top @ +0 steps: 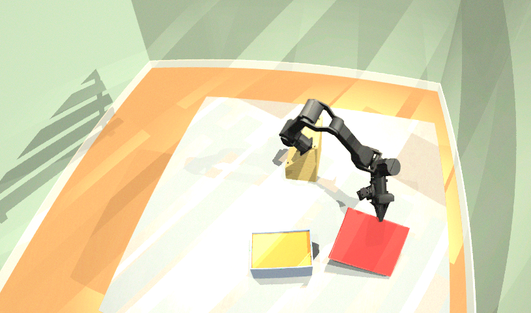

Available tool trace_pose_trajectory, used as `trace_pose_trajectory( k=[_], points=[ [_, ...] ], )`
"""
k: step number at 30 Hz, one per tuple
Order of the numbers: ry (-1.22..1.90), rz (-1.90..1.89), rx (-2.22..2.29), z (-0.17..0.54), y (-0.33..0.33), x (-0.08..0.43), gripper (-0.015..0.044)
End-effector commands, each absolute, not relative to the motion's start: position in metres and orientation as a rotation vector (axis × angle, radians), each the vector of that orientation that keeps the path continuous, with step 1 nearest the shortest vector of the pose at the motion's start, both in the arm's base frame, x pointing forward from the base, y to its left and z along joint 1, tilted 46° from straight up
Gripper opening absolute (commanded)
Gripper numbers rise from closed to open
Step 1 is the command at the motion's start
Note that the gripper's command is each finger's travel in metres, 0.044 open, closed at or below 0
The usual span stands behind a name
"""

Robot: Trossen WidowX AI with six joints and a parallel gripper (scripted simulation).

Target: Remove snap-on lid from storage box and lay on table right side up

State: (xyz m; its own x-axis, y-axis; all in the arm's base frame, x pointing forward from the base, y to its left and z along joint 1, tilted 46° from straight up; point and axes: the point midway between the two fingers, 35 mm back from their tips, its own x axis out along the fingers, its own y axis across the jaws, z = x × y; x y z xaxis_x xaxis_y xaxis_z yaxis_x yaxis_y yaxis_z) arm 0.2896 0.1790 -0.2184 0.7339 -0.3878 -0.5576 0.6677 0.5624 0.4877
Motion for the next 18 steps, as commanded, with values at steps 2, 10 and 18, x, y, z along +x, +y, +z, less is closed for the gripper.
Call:
trace_pose_trajectory(
  k=[2,10,18],
  points=[
    [0.423,-0.674,0.709,-0.2272,0.1614,0.2863,0.0],
    [0.423,-0.674,0.709,-0.2317,0.1568,0.2859,0.0],
    [0.422,-0.674,0.708,-0.2362,0.1522,0.2854,0.0]
  ],
)
